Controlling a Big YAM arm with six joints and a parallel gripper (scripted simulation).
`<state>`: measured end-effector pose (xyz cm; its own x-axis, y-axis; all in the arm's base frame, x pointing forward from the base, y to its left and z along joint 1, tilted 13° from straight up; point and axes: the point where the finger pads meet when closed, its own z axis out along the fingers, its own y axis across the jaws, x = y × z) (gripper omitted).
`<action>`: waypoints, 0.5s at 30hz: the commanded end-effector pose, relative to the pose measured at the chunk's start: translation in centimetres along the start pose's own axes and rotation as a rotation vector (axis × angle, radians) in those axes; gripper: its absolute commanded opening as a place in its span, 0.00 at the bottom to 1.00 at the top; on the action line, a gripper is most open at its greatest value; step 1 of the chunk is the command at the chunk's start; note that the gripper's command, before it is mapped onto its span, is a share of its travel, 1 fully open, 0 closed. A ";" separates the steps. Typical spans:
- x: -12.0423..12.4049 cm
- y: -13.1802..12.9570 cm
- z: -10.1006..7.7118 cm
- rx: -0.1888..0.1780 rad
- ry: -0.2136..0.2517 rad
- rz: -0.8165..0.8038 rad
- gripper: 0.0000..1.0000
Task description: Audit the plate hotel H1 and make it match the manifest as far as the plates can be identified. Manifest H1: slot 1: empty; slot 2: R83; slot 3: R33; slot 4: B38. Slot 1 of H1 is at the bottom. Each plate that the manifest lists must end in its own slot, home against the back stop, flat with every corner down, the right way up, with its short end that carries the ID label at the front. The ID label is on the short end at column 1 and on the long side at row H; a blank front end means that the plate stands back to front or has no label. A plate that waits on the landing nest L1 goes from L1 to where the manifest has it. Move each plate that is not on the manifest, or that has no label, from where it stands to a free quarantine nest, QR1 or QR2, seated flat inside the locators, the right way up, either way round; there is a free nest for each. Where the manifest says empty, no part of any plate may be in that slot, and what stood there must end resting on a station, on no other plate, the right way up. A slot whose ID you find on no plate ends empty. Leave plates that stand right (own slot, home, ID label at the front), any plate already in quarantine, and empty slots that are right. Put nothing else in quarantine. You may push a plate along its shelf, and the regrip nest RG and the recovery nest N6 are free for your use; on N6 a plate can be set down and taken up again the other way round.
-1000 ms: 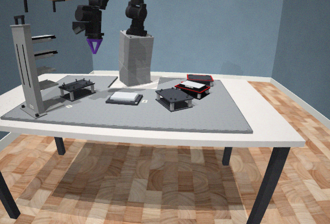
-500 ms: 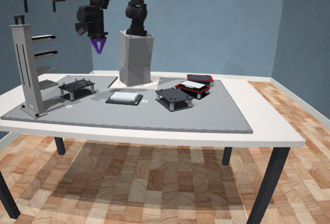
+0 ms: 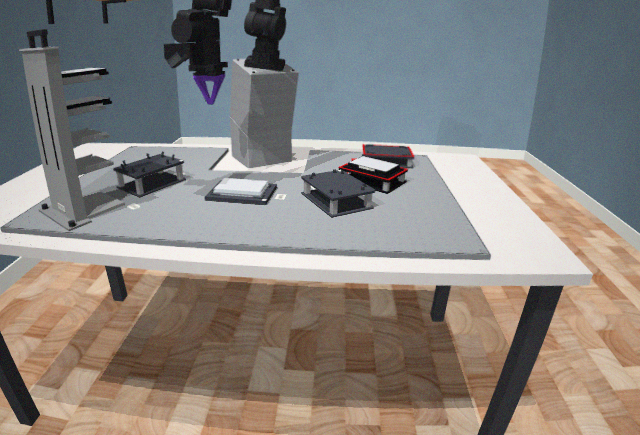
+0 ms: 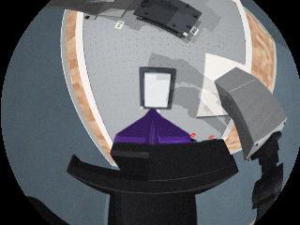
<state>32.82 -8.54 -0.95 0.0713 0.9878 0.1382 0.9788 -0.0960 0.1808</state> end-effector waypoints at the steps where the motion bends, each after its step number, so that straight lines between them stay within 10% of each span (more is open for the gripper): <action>1: 0.3 0.5 -0.4 -0.024 -0.010 0.025 0.00; 15: 5.0 -0.3 -0.5 -0.031 -0.007 0.025 0.00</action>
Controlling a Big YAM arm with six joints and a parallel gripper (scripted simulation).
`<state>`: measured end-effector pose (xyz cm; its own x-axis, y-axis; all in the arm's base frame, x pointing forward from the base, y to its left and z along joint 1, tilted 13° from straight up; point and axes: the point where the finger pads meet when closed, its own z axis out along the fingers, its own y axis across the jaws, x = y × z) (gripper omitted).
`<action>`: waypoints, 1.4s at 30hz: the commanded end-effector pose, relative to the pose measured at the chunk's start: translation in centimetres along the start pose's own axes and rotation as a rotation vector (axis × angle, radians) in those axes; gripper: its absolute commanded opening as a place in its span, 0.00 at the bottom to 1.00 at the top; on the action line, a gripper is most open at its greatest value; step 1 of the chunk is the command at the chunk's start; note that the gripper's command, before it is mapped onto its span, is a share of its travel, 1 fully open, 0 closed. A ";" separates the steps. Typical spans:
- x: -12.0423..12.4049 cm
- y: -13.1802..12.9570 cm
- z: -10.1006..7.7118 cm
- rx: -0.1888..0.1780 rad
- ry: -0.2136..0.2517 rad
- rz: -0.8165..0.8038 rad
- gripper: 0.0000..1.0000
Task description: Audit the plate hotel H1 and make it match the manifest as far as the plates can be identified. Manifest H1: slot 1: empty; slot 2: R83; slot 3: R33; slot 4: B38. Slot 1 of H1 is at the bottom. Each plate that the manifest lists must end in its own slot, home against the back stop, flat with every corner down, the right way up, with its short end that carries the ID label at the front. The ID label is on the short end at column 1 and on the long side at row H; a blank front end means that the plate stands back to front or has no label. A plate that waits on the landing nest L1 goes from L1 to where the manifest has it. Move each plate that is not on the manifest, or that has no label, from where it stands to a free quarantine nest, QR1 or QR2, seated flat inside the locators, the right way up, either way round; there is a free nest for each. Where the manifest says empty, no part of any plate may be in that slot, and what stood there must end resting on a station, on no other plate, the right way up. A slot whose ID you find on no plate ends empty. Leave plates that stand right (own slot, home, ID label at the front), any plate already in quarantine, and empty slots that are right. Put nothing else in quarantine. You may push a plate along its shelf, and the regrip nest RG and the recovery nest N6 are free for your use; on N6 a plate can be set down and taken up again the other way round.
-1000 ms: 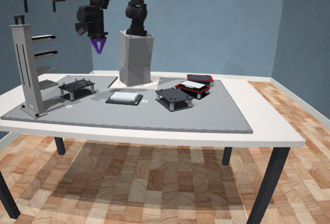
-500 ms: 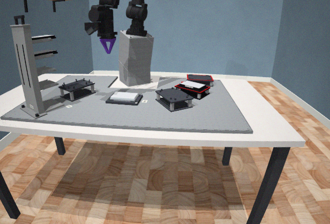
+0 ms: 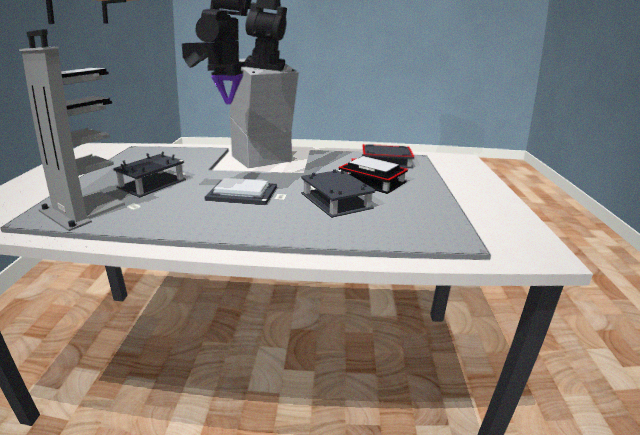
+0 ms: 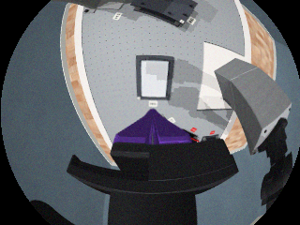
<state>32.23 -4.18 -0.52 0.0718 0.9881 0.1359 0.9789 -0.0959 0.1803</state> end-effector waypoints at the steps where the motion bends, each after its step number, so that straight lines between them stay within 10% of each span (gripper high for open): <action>1: 0.7 0.6 -0.5 -0.031 -0.005 0.025 0.00; 8: 2.6 0.2 -0.5 -0.030 -0.002 0.026 0.00; 9: 2.5 -0.4 0.7 -0.002 -0.001 0.030 1.00; 42: 2.6 0.7 10.2 -0.020 0.000 0.027 1.00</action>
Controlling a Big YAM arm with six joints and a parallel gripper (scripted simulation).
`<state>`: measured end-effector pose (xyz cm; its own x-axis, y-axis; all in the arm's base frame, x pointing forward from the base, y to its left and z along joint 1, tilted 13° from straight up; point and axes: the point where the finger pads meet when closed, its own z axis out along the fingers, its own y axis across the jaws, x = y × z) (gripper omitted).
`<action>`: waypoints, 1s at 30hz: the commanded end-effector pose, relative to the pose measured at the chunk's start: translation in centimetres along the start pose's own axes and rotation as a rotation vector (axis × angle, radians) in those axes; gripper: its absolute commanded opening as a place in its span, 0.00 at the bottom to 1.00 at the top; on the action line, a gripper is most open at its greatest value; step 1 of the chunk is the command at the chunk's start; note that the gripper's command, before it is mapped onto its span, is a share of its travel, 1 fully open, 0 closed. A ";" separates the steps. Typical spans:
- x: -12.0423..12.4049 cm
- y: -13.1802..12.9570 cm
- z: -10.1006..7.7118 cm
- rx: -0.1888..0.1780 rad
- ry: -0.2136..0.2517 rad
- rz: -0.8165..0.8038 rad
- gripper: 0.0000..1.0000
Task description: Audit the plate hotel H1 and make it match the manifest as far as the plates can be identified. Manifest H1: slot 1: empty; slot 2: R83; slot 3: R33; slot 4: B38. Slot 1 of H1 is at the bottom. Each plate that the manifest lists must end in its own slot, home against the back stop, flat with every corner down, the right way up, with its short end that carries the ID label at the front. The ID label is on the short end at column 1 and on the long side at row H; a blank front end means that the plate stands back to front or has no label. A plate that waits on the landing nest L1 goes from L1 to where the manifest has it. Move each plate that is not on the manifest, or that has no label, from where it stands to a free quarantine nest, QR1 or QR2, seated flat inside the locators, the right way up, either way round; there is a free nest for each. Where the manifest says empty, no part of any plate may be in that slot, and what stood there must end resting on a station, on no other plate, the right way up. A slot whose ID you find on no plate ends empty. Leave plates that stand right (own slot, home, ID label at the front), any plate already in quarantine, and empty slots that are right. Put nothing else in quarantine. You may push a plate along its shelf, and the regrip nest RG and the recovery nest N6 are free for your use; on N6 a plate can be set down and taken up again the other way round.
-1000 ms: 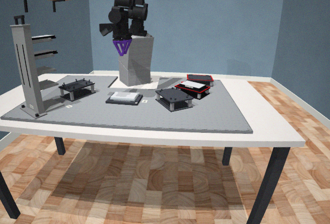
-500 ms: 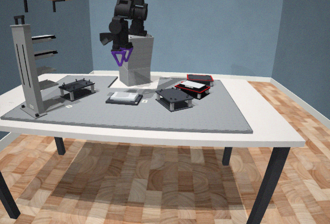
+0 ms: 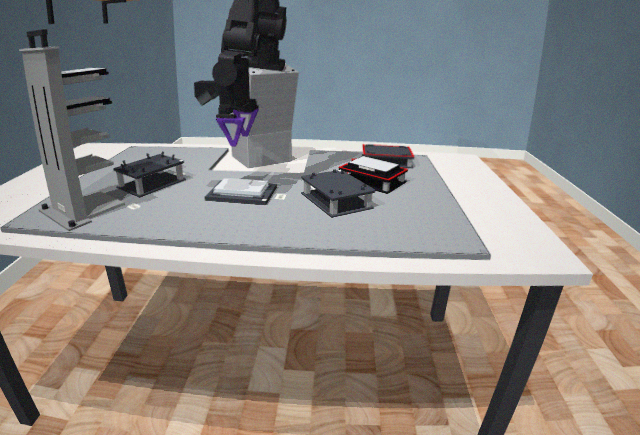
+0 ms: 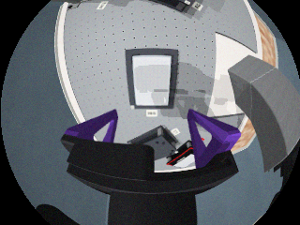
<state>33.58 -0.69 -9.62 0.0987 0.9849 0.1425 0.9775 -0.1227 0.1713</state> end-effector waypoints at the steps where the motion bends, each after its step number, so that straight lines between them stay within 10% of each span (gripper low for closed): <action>1: 0.3 1.3 1.0 -0.025 -0.001 0.000 1.00; 19: 0.2 0.7 6.4 -0.016 -0.002 0.003 1.00; 30: -0.1 0.6 5.9 -0.015 -0.002 0.002 1.00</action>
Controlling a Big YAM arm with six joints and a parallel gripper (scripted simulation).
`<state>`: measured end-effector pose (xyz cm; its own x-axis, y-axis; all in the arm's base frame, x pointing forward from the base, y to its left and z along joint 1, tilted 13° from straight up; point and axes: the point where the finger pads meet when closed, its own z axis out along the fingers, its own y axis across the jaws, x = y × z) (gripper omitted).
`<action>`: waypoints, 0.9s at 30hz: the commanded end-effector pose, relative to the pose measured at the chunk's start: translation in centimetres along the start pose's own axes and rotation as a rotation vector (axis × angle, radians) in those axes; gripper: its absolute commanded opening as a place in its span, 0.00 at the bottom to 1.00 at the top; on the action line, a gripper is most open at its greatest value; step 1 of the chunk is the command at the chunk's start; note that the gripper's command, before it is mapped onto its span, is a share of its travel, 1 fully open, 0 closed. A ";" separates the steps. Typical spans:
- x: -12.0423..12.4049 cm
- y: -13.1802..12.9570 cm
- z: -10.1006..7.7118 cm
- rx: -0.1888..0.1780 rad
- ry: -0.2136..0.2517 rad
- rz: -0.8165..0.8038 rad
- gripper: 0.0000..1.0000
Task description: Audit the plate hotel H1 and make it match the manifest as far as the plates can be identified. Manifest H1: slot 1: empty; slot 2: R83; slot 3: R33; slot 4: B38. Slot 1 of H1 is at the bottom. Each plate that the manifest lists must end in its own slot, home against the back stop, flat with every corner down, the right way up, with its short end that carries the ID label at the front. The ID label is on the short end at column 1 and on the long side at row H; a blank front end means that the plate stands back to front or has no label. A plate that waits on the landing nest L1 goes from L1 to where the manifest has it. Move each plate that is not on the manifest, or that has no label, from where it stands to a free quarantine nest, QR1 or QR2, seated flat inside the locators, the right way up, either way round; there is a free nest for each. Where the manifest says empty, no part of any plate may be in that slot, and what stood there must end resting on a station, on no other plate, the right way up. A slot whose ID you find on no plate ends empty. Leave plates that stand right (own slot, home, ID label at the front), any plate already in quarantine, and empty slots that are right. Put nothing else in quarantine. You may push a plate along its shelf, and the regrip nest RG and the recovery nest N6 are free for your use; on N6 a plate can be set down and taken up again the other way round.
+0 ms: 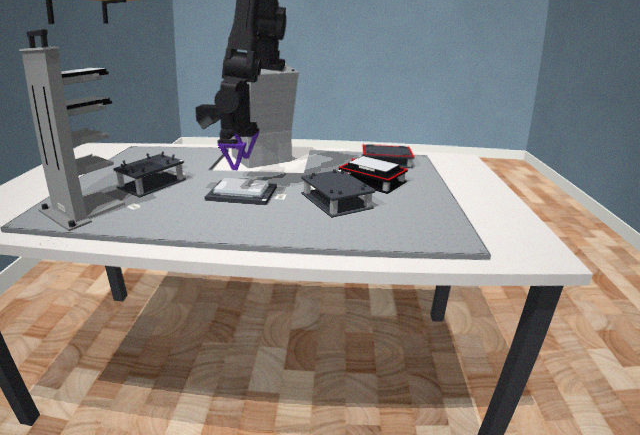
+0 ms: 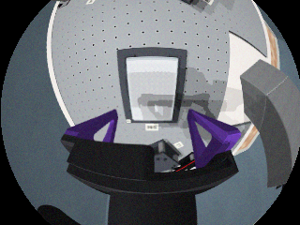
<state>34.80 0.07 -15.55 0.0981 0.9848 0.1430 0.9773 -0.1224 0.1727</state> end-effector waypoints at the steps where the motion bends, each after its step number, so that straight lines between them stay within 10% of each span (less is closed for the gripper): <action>1: -0.1 0.5 -0.2 -0.014 -0.003 0.003 1.00; 27: 0.2 0.4 2.3 -0.011 -0.003 0.004 1.00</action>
<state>35.04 0.24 -17.48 0.1007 0.9846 0.1428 0.9777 -0.1245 0.1690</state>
